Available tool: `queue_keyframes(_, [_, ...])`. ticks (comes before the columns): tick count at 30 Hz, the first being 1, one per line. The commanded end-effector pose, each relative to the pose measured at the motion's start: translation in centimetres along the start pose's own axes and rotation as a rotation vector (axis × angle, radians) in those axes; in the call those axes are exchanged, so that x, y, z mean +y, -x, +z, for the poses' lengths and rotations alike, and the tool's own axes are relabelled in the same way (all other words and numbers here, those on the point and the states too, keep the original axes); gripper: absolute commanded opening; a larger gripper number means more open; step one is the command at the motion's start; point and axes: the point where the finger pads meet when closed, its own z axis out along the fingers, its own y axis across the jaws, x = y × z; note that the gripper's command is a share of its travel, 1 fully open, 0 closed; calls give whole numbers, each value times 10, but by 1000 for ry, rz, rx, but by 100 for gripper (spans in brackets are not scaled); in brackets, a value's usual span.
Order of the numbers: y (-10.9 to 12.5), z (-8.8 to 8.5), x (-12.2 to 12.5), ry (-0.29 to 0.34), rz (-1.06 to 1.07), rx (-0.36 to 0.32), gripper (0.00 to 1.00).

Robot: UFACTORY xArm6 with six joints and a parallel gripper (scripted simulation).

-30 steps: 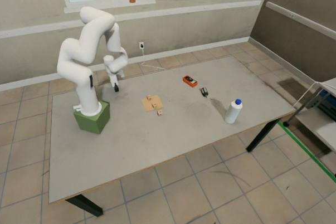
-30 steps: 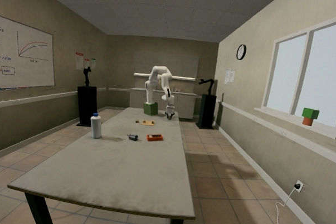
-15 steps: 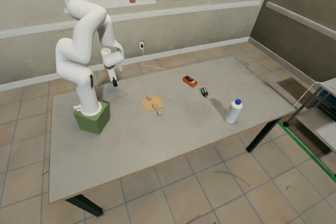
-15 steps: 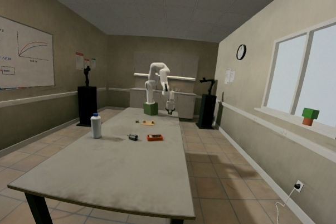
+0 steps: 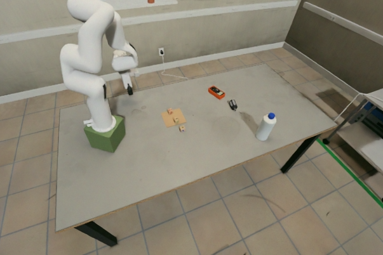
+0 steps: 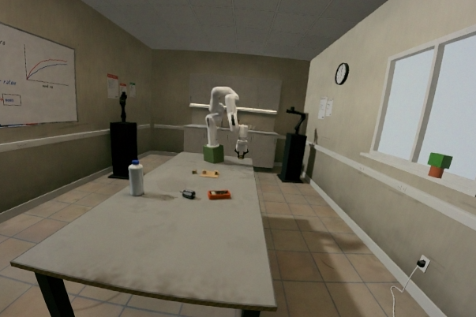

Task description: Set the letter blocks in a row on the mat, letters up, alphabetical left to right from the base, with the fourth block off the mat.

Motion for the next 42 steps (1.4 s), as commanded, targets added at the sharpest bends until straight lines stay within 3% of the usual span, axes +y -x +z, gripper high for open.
queue_keyframes(1, [-1, -2, -2, 1, -1, -7, 28])
queue_keyframes(3, [-4, -2, 0, 1, 14, -7, 28])
queue_keyframes(6, [-30, -2, 11, 1, 146, -10, 28])
queue_keyframes(13, [-62, -2, 29, 0, 311, -13, 28])
queue_keyframes(15, [-62, -2, 29, 0, 311, -13, 28])
queue_keyframes(16, [-76, -2, 38, 1, 387, -14, 28])
queue_keyframes(30, [-135, -2, 90, 1, 734, -16, 28])
queue_keyframes(32, [-135, -2, 90, 1, 734, -16, 28])
queue_keyframes(33, [-147, -2, 104, 2, 810, -16, 28])
queue_keyframes(42, [-178, -2, 146, 2, 1029, -14, 28])
